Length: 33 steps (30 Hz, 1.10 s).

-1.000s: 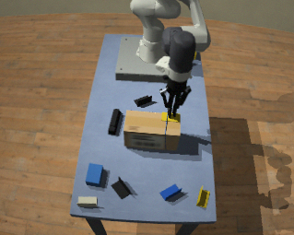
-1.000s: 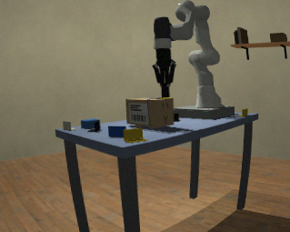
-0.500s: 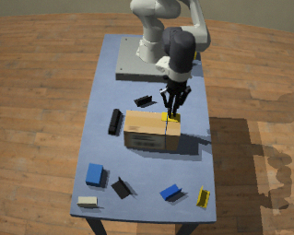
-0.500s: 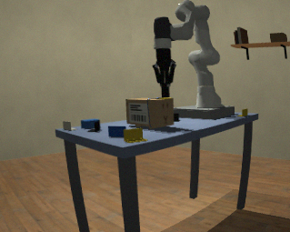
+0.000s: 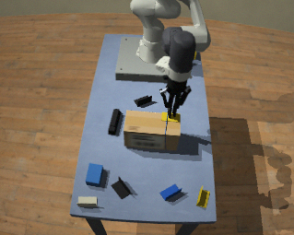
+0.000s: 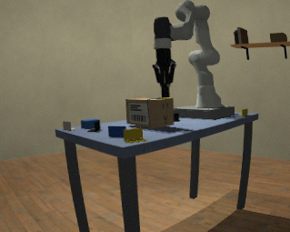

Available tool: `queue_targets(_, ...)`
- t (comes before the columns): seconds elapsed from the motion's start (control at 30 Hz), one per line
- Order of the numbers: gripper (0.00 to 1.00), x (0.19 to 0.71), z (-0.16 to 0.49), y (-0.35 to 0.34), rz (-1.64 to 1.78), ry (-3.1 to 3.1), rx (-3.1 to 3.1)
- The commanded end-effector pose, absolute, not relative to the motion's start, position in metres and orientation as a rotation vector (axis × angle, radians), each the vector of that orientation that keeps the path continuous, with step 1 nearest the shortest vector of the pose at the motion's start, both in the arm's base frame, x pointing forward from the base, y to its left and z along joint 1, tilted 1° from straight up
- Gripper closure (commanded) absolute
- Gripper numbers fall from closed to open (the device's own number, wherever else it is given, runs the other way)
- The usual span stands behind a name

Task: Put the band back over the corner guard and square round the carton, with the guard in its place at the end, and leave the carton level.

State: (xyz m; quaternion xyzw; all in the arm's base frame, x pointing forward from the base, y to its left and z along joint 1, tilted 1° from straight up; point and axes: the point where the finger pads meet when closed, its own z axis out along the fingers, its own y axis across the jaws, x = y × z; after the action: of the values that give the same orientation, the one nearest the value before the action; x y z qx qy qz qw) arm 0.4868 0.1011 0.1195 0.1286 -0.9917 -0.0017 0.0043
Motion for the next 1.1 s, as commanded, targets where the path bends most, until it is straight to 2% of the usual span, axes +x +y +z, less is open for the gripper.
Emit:
queue_targets(0.0,0.82,0.487,0.122,0.1,-0.004,-3.108,0.396)
queue_targets(1.07,0.82,0.487,0.145,0.1,-0.004,-3.108,0.396)
